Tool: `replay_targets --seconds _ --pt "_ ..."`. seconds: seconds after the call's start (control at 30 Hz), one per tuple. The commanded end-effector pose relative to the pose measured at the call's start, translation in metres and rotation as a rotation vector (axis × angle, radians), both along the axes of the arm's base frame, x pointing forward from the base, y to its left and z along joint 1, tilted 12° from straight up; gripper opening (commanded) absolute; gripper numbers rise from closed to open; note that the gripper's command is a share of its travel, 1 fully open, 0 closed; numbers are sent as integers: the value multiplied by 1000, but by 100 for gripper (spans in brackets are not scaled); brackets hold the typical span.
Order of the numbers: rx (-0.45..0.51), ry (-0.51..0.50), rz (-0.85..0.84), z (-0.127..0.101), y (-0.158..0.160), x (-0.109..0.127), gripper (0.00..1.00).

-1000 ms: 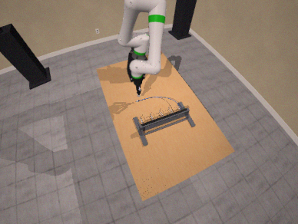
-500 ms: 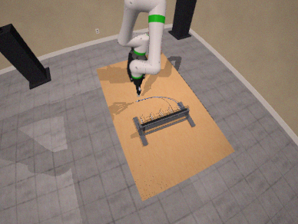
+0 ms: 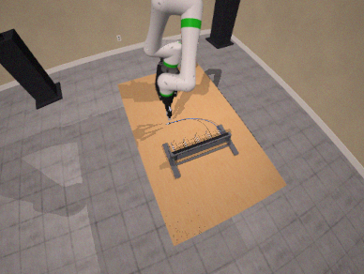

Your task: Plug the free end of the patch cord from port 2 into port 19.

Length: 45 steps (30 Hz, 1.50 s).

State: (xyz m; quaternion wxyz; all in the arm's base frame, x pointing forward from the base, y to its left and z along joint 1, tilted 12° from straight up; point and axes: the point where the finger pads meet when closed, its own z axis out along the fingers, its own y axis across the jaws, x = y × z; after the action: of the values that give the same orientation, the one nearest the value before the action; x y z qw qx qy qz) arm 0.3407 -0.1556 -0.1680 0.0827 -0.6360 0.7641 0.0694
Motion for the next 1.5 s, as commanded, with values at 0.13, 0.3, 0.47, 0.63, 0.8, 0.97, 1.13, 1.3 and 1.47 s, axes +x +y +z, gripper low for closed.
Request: replay_targets --seconds 0.13,0.3,0.47,0.63,0.8,0.97,1.13,1.3,1.47 --pt "0 0 0 0 0 0 22" --pt "0 0 0 0 0 0 22" --pt "0 0 0 0 0 0 22" --pt "0 0 0 0 0 0 22" --pt "0 0 0 0 0 0 22" --pt "0 0 0 0 0 0 22" --pt "0 0 0 -2 0 0 22" --pt "0 0 0 -6 1 0 22" --pt "0 0 0 -12 2 1 22"
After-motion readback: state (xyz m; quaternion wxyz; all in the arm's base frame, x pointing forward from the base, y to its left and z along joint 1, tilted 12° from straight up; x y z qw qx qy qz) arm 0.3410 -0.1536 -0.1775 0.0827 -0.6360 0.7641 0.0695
